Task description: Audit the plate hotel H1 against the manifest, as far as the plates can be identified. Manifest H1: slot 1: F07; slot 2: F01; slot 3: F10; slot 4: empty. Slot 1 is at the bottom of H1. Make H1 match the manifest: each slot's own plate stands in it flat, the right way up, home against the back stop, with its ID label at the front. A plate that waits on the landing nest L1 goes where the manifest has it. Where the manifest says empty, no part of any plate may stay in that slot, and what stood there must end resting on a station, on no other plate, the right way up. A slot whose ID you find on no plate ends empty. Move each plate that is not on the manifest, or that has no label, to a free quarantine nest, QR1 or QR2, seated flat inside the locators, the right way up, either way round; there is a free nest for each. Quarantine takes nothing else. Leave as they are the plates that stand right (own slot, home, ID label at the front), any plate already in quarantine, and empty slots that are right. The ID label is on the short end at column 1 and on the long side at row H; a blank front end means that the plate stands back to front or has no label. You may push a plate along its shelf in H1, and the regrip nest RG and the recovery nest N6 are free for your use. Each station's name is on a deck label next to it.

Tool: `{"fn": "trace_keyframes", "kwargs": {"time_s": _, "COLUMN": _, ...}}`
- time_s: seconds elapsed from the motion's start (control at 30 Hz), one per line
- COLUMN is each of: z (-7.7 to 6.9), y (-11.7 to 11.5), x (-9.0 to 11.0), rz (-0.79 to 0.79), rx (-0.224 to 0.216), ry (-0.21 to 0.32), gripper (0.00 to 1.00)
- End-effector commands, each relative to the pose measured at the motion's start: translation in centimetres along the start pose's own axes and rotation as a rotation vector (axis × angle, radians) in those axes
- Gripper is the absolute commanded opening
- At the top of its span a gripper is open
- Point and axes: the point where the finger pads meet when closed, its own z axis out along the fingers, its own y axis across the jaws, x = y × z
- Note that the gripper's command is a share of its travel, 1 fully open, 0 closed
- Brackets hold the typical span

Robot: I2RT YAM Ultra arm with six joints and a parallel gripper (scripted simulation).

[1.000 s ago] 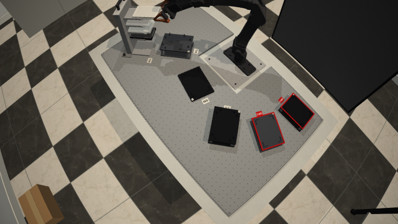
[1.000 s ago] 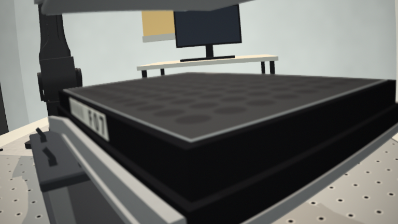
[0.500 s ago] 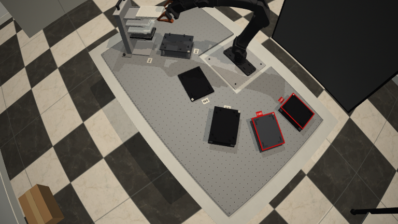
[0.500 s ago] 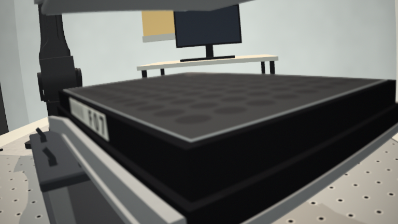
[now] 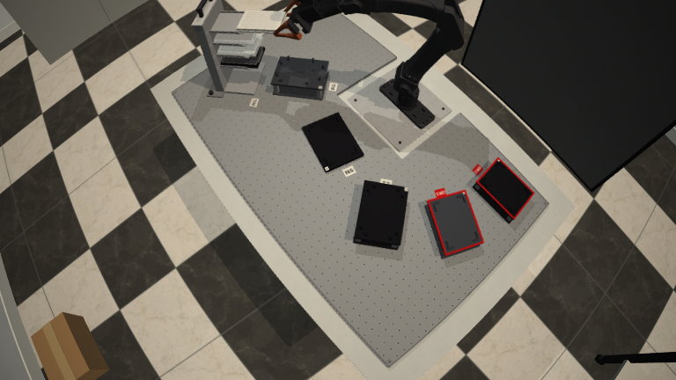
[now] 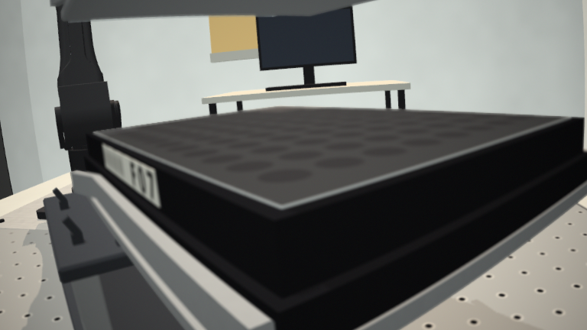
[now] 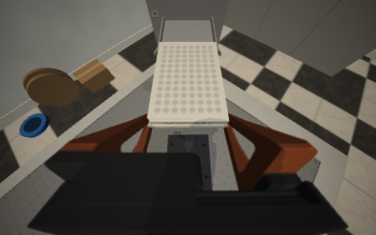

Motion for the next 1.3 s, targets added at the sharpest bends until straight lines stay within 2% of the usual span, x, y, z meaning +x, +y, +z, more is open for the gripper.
{"fn": "trace_keyframes", "kwargs": {"time_s": 0.0, "z": -1.1, "y": -0.2, "x": -0.9, "rz": -0.005, "rx": 0.003, "ry": -0.041, "gripper": 0.86}}
{"fn": "trace_keyframes", "kwargs": {"time_s": 0.03, "z": -1.9, "y": 0.0, "x": -2.3, "rz": -0.010, "rx": 0.001, "ry": -0.074, "gripper": 0.86}}
{"fn": "trace_keyframes", "kwargs": {"time_s": 0.13, "z": -1.4, "y": -0.2, "x": -0.1, "rz": -0.005, "rx": 0.001, "ry": -0.024, "gripper": 0.86}}
{"fn": "trace_keyframes", "kwargs": {"time_s": 0.23, "z": -2.0, "y": -0.2, "x": -0.8, "rz": -0.006, "rx": 0.003, "ry": -0.051, "gripper": 0.86}}
{"fn": "trace_keyframes", "kwargs": {"time_s": 0.3, "z": -2.1, "y": -0.1, "x": 0.1, "rz": -0.005, "rx": 0.000, "ry": -0.029, "gripper": 0.86}}
{"fn": "trace_keyframes", "kwargs": {"time_s": 0.37, "z": -2.5, "y": -0.2, "x": -0.4, "rz": -0.006, "rx": 0.003, "ry": -0.047, "gripper": 0.86}}
{"fn": "trace_keyframes", "kwargs": {"time_s": 0.43, "z": -2.6, "y": -0.1, "x": 0.2, "rz": -0.006, "rx": 0.001, "ry": -0.034, "gripper": 0.86}}
{"fn": "trace_keyframes", "kwargs": {"time_s": 0.57, "z": -2.9, "y": -0.1, "x": 0.1, "rz": -0.006, "rx": 0.001, "ry": -0.038, "gripper": 0.86}}
{"fn": "trace_keyframes", "kwargs": {"time_s": 0.6, "z": -3.4, "y": -0.1, "x": -1.0, "rz": -0.009, "rx": 0.003, "ry": -0.075, "gripper": 0.86}}
{"fn": "trace_keyframes", "kwargs": {"time_s": 0.67, "z": -3.0, "y": -0.2, "x": 0.7, "rz": -0.005, "rx": 0.003, "ry": -0.033, "gripper": 0.86}}
{"fn": "trace_keyframes", "kwargs": {"time_s": 0.77, "z": -3.7, "y": -0.1, "x": 0.0, "rz": -0.009, "rx": 0.000, "ry": -0.056, "gripper": 0.86}}
{"fn": "trace_keyframes", "kwargs": {"time_s": 0.87, "z": -3.9, "y": -0.2, "x": 0.8, "rz": -0.005, "rx": 0.003, "ry": -0.036, "gripper": 0.86}}
{"fn": "trace_keyframes", "kwargs": {"time_s": 1.13, "z": -4.6, "y": -0.2, "x": 1.2, "rz": -0.005, "rx": 0.003, "ry": -0.037, "gripper": 0.86}}
{"fn": "trace_keyframes", "kwargs": {"time_s": 1.17, "z": -5.2, "y": 0.0, "x": -0.2, "rz": -0.012, "rx": 0.000, "ry": -0.080, "gripper": 0.86}}
{"fn": "trace_keyframes", "kwargs": {"time_s": 1.23, "z": -4.7, "y": -0.1, "x": 1.8, "rz": -0.006, "rx": 0.000, "ry": -0.031, "gripper": 0.86}}
{"fn": "trace_keyframes", "kwargs": {"time_s": 1.27, "z": -4.9, "y": -0.1, "x": 1.9, "rz": -0.005, "rx": 0.001, "ry": -0.026, "gripper": 0.86}}
